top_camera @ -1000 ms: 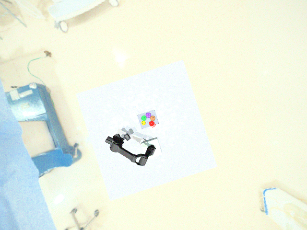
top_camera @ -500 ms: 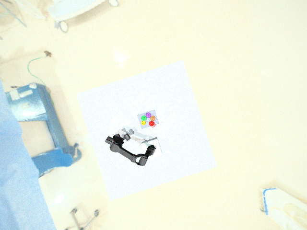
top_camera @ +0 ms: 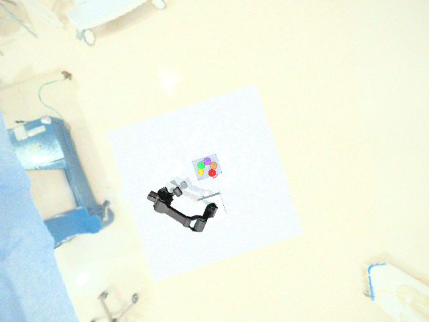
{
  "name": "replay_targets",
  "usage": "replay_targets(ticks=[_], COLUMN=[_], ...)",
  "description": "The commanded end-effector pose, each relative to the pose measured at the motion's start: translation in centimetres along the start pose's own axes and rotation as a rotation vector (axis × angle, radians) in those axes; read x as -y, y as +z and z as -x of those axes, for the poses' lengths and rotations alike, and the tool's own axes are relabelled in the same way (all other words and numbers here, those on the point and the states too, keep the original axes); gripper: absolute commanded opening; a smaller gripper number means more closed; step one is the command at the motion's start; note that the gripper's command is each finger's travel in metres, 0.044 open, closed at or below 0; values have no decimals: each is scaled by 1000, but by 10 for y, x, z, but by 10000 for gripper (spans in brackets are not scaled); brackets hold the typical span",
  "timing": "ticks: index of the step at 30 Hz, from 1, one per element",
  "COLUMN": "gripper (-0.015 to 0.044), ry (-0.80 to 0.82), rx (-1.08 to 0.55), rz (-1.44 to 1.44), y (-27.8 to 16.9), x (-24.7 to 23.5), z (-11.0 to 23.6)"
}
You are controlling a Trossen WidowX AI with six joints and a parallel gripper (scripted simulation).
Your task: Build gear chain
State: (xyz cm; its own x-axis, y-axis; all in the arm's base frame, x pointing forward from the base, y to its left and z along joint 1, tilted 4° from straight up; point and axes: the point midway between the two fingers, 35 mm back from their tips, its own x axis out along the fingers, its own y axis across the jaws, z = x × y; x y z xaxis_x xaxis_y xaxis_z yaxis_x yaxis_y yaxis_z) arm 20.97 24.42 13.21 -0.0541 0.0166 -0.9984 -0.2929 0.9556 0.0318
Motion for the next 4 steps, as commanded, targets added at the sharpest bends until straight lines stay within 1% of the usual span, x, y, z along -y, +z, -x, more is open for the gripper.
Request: replay_targets(ticks=[1, 4], gripper=[440, 440], ry=[3, 3], rx=[-2, -2], rz=[-5, -5], y=[0, 0], x=[0, 0], z=[0, 0])
